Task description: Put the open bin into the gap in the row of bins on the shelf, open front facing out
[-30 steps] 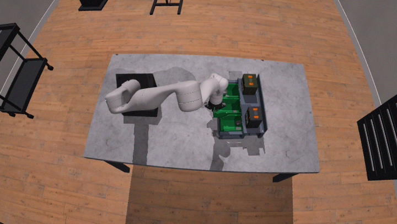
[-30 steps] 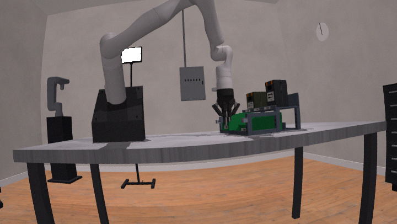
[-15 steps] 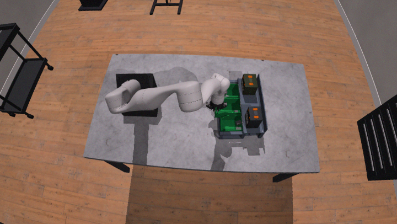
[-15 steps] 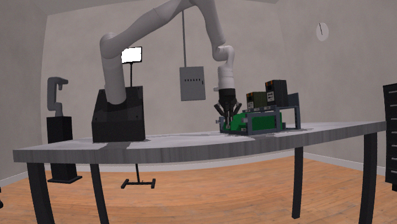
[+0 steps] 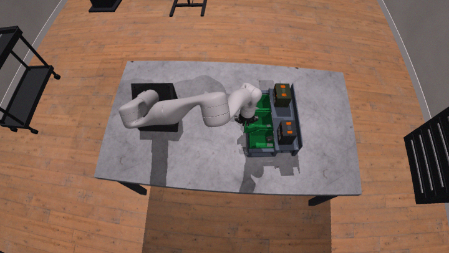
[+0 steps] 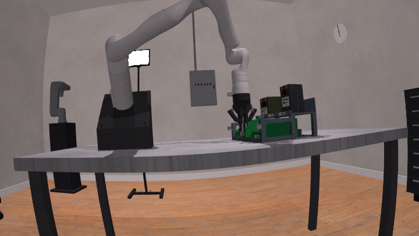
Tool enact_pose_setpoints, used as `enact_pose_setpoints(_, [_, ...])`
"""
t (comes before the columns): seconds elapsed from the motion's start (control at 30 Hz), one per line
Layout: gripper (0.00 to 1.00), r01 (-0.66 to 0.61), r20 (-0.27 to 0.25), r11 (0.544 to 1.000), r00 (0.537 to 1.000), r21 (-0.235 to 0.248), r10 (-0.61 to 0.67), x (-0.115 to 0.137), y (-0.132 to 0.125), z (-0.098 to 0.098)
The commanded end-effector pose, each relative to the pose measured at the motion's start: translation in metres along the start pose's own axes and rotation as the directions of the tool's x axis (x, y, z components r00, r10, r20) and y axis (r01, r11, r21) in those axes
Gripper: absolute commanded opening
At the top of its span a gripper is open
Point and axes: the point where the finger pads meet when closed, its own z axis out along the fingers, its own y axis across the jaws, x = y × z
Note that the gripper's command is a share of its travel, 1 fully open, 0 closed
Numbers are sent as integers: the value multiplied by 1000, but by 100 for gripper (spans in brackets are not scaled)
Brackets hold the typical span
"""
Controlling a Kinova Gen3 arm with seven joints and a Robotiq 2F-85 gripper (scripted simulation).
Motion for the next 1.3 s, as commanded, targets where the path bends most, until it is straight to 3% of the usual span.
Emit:
enact_pose_setpoints(0.0, [10, 0, -2, 1000, 1000, -5, 0, 1, 3, -2])
enact_pose_setpoints(1.27, [10, 0, -2, 1000, 1000, -5, 0, 2, 21, -4])
